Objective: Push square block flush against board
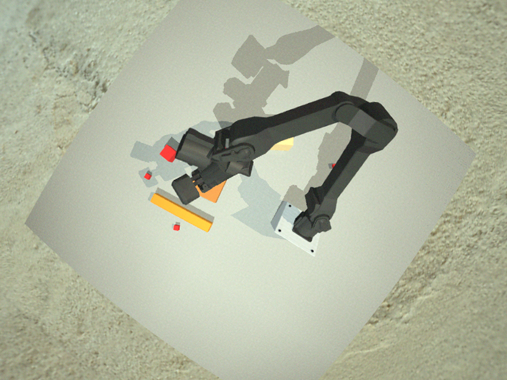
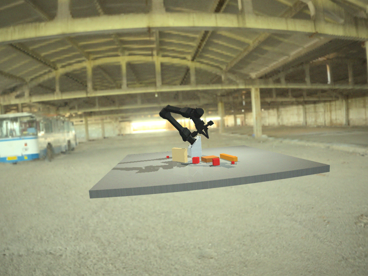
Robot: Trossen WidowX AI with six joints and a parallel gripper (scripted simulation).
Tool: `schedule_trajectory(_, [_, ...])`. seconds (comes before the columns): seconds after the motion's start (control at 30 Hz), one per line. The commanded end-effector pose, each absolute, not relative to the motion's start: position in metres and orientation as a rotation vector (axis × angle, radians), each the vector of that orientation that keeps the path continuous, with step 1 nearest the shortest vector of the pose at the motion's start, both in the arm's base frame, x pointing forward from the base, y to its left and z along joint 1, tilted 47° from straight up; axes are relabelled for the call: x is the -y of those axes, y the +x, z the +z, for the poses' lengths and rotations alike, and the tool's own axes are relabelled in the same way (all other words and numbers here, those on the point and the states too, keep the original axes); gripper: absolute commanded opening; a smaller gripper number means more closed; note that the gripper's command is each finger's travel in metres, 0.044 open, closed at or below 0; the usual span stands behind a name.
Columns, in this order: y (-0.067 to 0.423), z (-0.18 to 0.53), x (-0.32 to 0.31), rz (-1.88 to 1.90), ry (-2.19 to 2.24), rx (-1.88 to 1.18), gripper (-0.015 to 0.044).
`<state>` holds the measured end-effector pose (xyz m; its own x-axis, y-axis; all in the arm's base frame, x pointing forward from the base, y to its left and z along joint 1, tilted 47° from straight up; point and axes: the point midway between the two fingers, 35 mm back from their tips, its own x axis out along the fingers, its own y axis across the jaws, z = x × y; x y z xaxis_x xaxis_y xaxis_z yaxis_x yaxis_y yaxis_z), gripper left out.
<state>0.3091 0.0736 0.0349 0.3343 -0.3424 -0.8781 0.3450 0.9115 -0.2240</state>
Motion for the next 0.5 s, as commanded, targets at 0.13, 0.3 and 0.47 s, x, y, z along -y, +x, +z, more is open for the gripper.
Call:
schedule_trajectory(0.13, [0.308, 0.082, -0.011, -0.719, 0.096, -1.081, 0.0])
schedule_trajectory(0.3, [0.298, 0.112, 0.028, -0.891, 0.133, -1.038, 0.0])
schedule_trajectory(0.47, [0.28, 0.143, 0.065, -1.058, 0.165, -0.989, 0.0])
